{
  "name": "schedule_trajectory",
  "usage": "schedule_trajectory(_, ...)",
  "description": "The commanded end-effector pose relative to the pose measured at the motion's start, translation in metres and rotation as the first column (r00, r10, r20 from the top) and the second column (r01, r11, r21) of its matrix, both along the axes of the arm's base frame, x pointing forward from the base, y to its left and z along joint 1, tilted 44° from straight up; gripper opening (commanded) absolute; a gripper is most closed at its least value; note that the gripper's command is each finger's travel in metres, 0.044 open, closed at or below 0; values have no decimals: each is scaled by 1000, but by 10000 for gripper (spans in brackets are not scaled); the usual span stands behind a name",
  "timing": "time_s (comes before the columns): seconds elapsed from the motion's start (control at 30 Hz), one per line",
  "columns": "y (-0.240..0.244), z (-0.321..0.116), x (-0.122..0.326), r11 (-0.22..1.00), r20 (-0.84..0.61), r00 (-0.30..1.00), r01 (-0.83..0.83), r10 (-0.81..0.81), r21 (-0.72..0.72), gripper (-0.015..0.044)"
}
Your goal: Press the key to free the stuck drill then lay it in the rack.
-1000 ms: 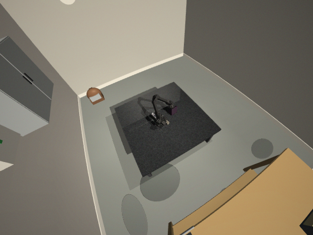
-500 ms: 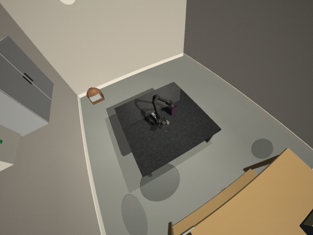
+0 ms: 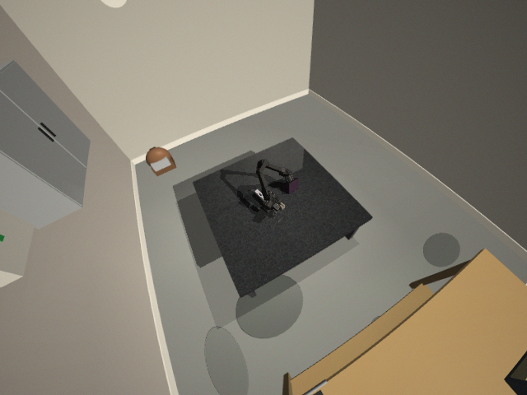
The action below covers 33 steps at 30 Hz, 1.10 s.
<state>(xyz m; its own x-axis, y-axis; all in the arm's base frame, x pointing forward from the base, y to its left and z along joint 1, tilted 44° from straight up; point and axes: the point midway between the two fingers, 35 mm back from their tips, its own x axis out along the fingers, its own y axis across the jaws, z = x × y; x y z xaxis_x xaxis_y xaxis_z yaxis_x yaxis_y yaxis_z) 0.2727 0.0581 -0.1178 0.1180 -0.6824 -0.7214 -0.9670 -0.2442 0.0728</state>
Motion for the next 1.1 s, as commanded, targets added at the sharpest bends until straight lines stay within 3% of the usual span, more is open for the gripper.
schedule_trajectory(0.0, 5, -3, 1, 1000, 4, 1000, 3, -3, 5, 0)
schedule_trajectory(1.07, 37, -34, -8, 1000, 4, 1000, 3, -3, 8, 0)
